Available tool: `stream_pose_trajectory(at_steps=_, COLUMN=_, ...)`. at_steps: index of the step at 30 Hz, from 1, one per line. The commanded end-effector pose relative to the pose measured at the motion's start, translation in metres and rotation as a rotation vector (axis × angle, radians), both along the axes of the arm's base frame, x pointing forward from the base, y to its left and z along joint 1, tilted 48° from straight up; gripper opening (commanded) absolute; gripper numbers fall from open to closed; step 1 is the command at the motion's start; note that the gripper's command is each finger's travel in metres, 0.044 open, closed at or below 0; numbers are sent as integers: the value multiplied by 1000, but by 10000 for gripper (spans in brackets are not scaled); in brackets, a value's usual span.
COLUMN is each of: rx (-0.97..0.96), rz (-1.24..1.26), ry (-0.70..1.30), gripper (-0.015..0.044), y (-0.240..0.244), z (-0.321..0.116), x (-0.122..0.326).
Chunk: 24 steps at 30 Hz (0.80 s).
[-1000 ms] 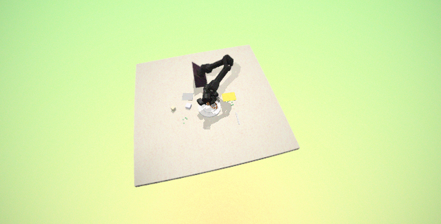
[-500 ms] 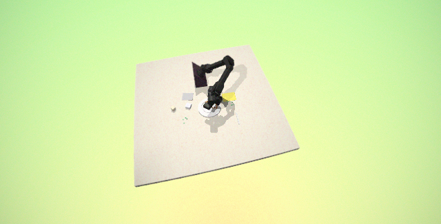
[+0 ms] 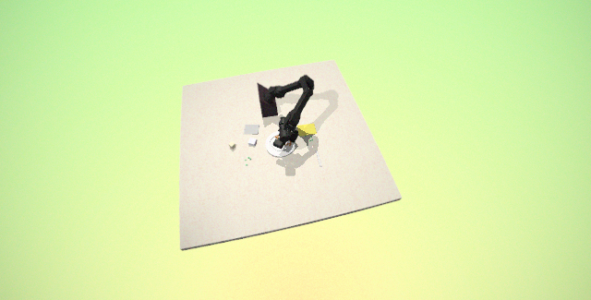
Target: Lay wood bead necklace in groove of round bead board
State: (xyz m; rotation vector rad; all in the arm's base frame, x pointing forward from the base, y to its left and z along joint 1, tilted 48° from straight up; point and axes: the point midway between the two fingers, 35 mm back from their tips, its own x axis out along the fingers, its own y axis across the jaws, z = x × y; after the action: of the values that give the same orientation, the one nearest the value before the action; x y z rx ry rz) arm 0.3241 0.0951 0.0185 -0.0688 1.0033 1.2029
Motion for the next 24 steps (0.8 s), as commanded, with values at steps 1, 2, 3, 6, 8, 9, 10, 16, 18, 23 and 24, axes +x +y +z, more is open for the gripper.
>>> stream_pose_trajectory(at_steps=1, rx=2, rz=-4, ry=6, gripper=120, y=5, z=-5, x=-1)
stream_pose_trajectory(at_steps=2, rx=2, rz=-4, ry=6, gripper=120, y=6, z=-6, x=-1)
stream_pose_trajectory(at_steps=3, rx=3, rz=-4, ry=7, gripper=120, y=7, z=-7, x=-1)
stream_pose_trajectory(at_steps=6, rx=3, rz=-4, ry=8, gripper=120, y=11, z=-10, x=-1)
stream_pose_trajectory(at_steps=8, rx=4, rz=-4, ry=8, gripper=120, y=14, z=-12, x=-1)
stream_pose_trajectory(at_steps=9, rx=4, rz=-4, ry=9, gripper=120, y=15, z=-13, x=-1)
stream_pose_trajectory(at_steps=10, rx=5, rz=-4, ry=9, gripper=120, y=16, z=-14, x=-2)
stream_pose_trajectory(at_steps=16, rx=1, rz=1, ry=4, gripper=100, y=15, z=-14, x=-1)
stream_pose_trajectory(at_steps=18, rx=1, rz=1, ry=4, gripper=87, y=15, z=-14, x=-1)
stream_pose_trajectory(at_steps=23, rx=1, rz=1, ry=4, gripper=53, y=15, z=-14, x=-1)
stream_pose_trajectory(at_steps=24, rx=1, rz=1, ry=4, gripper=47, y=15, z=-14, x=-1)
